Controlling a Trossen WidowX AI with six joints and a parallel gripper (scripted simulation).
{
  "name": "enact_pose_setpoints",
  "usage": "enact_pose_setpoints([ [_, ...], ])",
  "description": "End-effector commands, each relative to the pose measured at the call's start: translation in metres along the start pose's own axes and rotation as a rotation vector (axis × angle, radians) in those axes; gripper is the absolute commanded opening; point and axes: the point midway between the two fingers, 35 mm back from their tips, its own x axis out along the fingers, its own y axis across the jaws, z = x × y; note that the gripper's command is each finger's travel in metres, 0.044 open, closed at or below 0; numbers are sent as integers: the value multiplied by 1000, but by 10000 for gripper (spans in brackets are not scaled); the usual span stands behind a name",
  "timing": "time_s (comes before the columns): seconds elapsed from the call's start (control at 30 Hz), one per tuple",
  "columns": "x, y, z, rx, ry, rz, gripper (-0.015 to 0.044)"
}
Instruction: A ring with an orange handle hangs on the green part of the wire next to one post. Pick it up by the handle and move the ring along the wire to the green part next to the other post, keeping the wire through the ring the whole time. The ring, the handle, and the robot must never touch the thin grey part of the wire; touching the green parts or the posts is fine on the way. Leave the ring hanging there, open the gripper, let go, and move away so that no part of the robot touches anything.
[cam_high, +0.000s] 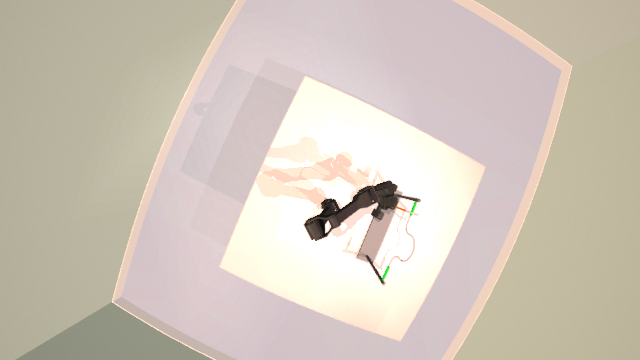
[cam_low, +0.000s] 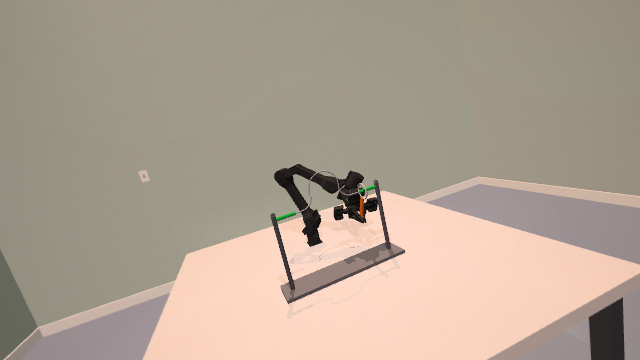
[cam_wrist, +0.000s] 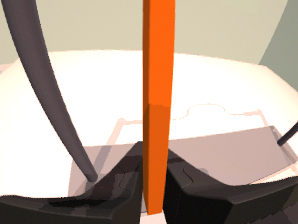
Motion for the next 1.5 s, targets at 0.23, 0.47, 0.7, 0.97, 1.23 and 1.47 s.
enact_pose_setpoints([
  [0.23, 0, 8, -1, 7, -4, -2, -150],
  [0.47, 5, 9, -10, 7, -4, -2, -150],
  [0.7, 8, 9, -16, 7, -4, -2, -150],
  [0.97, 8, 9, -16, 7, -4, -2, -150],
  [1.23, 8, 9, -16, 7, -4, -2, -150],
  [1.47, 8, 9, -16, 7, -4, -2, -150],
])
